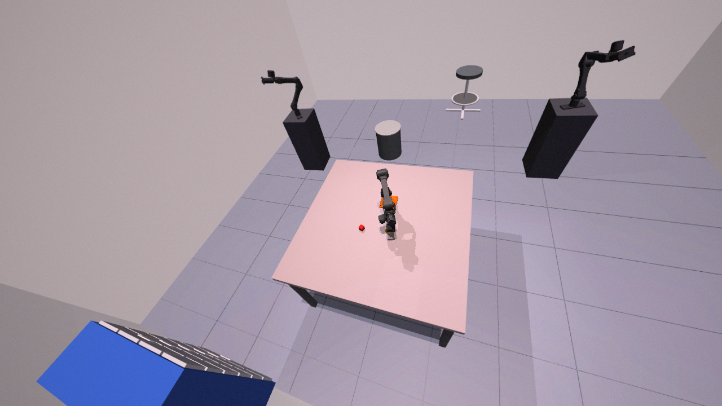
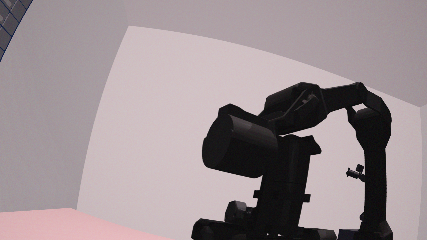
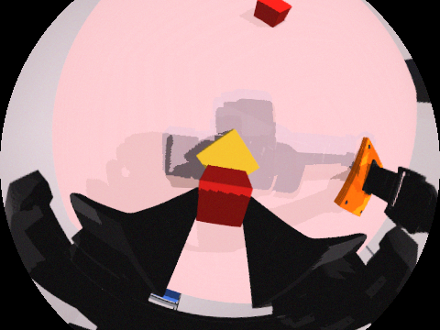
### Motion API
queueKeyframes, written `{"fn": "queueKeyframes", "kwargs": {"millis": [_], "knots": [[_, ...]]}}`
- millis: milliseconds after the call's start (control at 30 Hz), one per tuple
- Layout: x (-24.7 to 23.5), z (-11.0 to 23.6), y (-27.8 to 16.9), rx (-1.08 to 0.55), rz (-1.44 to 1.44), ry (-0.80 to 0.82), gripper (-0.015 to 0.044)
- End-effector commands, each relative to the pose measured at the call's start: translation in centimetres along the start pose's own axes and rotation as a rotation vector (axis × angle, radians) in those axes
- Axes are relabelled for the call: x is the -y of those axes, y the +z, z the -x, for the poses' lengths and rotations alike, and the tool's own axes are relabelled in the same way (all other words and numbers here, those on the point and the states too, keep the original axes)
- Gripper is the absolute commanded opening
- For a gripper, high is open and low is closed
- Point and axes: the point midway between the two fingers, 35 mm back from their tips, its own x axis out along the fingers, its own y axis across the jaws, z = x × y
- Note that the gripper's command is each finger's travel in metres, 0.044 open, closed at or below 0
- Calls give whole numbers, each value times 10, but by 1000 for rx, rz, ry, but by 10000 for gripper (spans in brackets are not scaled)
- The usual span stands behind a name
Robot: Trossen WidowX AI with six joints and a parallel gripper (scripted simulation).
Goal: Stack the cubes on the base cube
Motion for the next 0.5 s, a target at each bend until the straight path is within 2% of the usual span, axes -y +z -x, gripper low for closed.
{"fn": "queueKeyframes", "kwargs": {"millis": [0,300,433,467], "knots": [[0,-1,-1,-4,-3,0,105],[0,-1,-1,-4,-3,0,105],[0,-1,-1,-4,-3,0,205],[0,-1,-1,-4,-3,0,205]]}}
